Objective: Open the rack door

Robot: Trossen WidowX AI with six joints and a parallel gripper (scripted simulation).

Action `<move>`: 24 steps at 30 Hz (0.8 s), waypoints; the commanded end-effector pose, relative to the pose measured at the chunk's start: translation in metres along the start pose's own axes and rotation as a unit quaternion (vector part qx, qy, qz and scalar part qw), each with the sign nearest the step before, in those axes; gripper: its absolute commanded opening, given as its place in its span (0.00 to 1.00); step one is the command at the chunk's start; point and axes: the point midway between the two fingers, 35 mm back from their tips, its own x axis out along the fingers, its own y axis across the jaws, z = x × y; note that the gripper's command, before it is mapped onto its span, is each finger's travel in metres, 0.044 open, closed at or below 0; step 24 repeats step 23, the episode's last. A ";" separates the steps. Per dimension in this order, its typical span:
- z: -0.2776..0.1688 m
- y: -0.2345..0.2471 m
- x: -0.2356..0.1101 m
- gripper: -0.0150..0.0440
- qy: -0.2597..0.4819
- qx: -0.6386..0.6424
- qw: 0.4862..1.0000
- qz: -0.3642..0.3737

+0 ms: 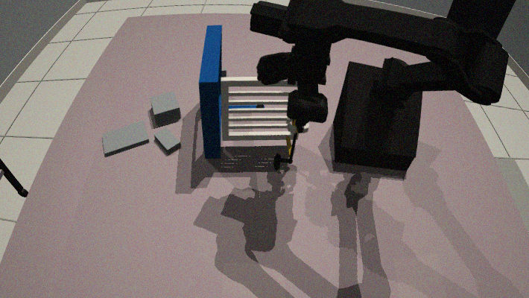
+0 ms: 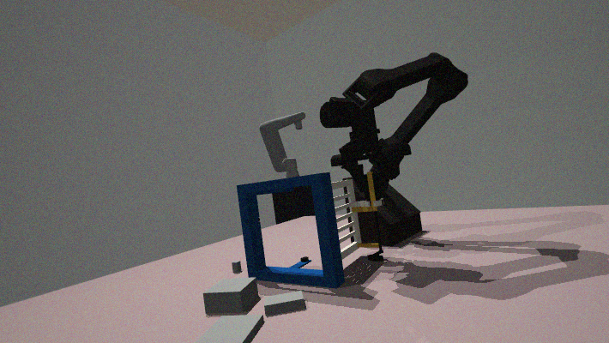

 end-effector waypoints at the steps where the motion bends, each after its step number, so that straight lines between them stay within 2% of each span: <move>1: 0.001 -0.001 -0.005 0.75 -0.001 -0.001 1.000 -0.002; 24: 0.003 -0.002 -0.037 0.75 -0.001 -0.001 1.000 -0.004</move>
